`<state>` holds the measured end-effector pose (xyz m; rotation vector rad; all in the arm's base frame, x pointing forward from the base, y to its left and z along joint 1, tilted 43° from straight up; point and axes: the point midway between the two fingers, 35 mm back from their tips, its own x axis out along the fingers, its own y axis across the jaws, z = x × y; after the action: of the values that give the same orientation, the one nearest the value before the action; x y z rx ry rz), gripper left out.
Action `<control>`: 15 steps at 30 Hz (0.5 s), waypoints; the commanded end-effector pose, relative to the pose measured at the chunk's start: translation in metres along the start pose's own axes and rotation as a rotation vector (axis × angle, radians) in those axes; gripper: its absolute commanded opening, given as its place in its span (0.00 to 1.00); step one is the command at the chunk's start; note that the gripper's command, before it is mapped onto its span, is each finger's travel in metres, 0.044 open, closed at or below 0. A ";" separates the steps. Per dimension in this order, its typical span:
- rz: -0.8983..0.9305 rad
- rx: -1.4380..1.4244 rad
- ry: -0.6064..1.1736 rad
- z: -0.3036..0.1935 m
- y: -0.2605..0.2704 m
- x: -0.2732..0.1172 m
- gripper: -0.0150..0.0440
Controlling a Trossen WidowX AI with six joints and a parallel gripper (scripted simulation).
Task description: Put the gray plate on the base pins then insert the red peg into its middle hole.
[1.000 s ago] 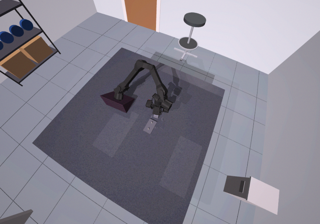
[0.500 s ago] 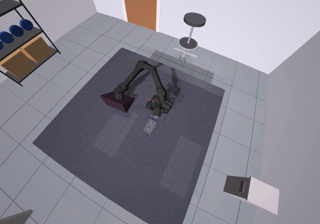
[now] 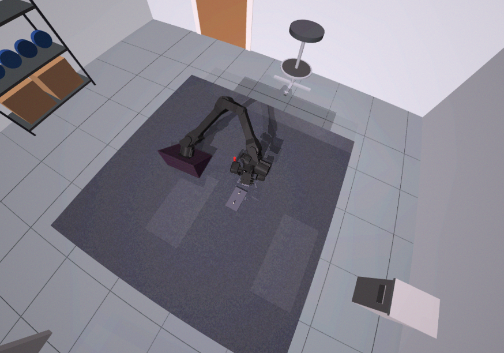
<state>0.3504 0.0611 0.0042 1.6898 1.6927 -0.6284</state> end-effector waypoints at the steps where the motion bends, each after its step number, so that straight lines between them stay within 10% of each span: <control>1: -0.002 0.008 0.006 -0.001 -0.002 0.008 1.00; 4: -0.002 0.008 0.007 -0.001 -0.002 0.010 1.00; 15: -0.002 0.008 0.007 -0.001 -0.002 0.010 0.51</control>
<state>0.3487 0.0679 -0.0028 1.6905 1.6974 -0.6310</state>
